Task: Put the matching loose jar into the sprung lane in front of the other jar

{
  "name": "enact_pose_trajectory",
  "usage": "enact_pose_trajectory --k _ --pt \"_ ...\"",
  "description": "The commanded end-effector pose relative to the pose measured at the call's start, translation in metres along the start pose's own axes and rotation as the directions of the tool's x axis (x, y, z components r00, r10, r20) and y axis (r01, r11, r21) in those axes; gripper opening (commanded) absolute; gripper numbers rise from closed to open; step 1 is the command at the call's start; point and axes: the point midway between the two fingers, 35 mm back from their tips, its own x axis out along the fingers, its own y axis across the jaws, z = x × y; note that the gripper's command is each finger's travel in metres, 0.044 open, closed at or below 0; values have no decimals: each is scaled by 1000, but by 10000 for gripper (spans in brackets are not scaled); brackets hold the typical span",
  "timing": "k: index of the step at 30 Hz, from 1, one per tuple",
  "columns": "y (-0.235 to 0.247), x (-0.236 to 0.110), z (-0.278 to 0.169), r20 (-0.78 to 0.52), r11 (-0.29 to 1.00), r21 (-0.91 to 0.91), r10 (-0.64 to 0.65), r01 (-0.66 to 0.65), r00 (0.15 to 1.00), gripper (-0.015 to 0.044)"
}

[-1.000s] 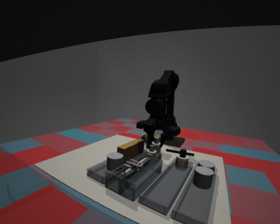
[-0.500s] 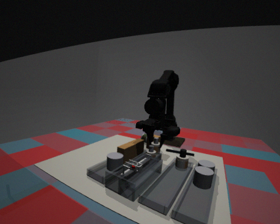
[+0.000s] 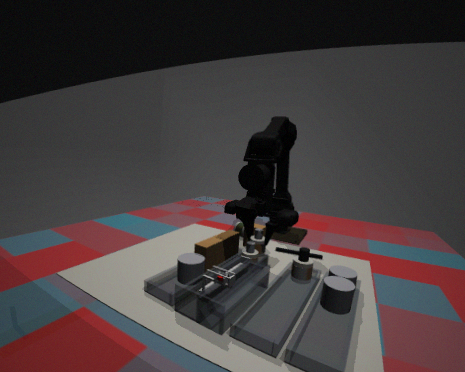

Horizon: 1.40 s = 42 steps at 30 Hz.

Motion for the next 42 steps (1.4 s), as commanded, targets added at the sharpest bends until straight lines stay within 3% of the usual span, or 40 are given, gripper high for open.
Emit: enact_pose_trajectory --k 1,42 --pt "0 -6 10 32 1000 0 3 -3 999 0" --pt "0 -5 15 32 1000 0 3 -3 999 0"
